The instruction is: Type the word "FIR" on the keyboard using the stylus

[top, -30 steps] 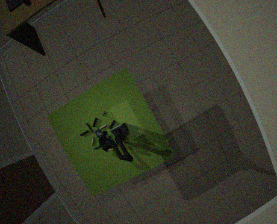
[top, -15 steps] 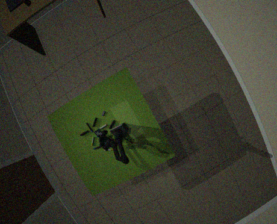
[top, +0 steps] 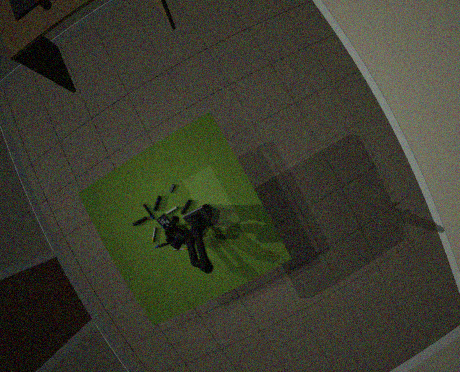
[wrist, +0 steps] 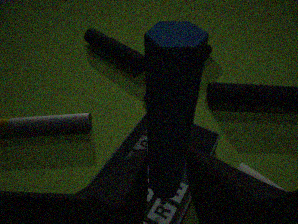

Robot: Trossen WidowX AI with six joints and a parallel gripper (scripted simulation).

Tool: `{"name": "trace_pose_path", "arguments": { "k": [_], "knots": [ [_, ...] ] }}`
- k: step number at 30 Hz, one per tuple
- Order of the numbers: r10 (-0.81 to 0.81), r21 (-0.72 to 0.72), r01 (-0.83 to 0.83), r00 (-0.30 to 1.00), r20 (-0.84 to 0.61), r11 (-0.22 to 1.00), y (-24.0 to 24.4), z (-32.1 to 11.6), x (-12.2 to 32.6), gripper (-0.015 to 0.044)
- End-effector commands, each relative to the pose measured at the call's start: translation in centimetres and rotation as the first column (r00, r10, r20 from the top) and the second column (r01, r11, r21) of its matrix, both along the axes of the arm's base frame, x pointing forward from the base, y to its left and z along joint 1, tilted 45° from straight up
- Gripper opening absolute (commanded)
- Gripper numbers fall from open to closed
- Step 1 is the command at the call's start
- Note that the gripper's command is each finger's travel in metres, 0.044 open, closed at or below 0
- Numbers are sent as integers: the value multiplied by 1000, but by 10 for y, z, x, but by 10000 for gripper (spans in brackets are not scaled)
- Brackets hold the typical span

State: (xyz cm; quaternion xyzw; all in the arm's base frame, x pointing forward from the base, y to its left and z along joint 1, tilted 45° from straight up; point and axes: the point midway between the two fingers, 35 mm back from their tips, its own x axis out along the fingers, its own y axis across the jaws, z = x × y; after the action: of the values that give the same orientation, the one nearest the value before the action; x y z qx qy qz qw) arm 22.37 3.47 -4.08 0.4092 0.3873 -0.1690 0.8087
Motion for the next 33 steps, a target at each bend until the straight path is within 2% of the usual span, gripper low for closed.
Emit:
{"name": "trace_pose_path", "arguments": {
  "k": [1, 33],
  "knots": [
    [-9, -2, 9, 1000, 1, 1000, -1, 1, -1, 81],
    [-9, -1, 9, 1000, 0, 1000, 12, -12, -3, 81]
  ]
}}
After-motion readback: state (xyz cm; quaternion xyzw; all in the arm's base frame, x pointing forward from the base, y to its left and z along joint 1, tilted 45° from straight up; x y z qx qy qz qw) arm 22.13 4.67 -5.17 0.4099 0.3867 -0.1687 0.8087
